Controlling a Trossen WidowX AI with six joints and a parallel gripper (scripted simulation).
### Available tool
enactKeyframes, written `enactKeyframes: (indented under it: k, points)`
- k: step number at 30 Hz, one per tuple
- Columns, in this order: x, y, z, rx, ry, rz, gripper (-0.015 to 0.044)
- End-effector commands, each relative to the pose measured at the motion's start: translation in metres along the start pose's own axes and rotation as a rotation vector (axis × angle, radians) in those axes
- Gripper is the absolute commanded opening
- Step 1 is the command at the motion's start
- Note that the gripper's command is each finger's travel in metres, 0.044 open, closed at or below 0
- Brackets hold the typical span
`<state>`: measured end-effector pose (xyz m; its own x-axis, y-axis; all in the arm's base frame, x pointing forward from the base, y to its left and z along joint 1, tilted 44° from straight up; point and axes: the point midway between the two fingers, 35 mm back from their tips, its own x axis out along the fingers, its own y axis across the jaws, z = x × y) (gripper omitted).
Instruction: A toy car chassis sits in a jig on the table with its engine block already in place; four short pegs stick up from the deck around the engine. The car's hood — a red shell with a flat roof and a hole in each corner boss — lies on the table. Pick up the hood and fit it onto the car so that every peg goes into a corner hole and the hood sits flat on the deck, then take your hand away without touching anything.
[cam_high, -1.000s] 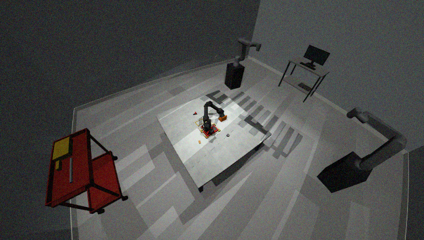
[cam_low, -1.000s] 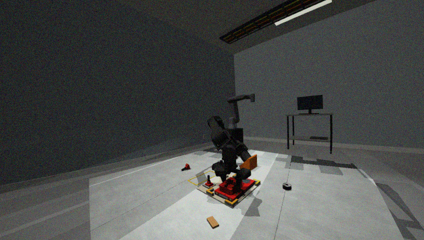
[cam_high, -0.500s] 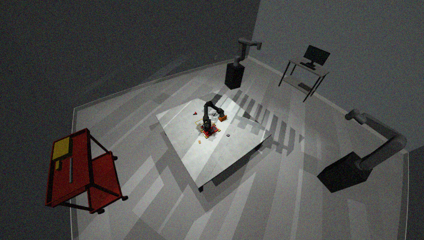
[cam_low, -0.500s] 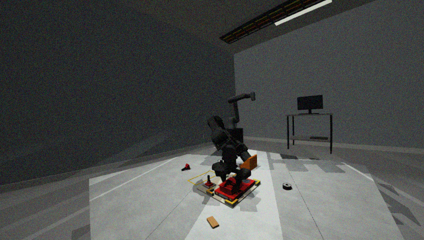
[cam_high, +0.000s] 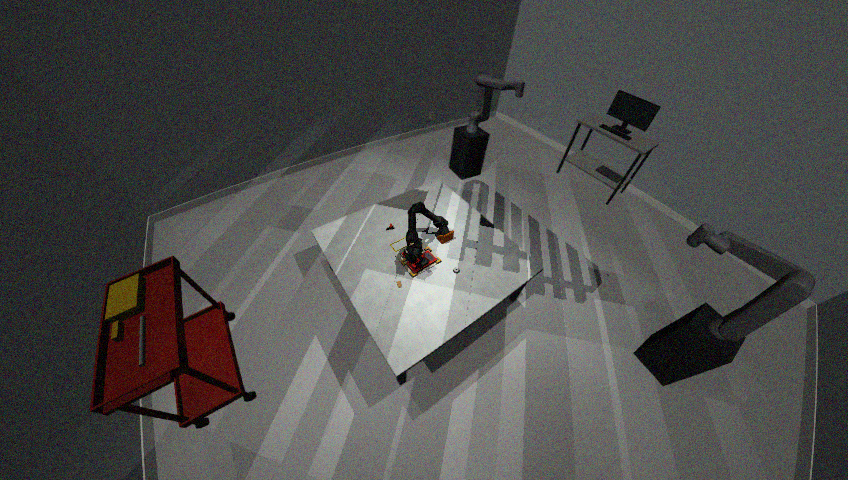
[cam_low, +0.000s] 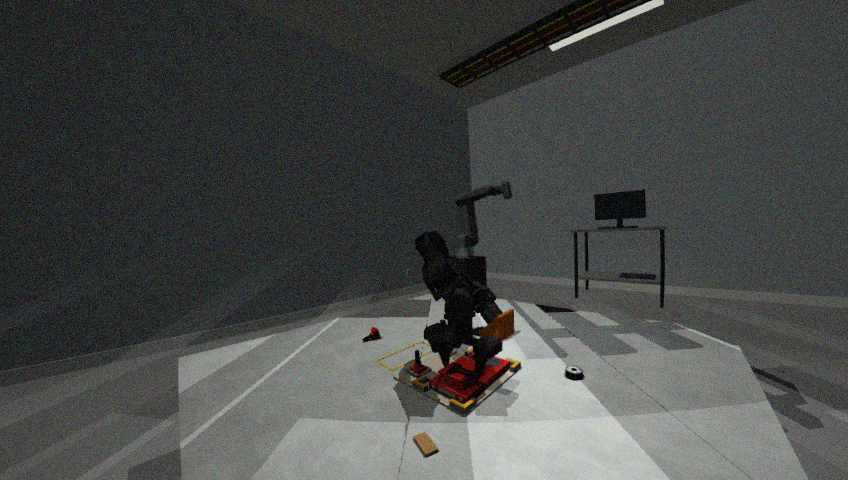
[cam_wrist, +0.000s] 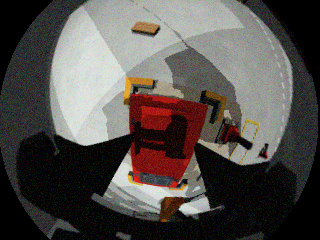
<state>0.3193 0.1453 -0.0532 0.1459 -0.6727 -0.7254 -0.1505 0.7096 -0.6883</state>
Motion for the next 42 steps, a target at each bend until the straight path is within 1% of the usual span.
enactKeyframes:
  k: [1,9,42]
  points:
    - [-0.012,0.001,0.002,0.005,0.0,0.003,0.044]
    - [-0.073,0.001,0.001,0.004,0.009,0.002,0.044]
    - [-0.074,0.001,0.001,0.004,0.009,0.002,0.044]
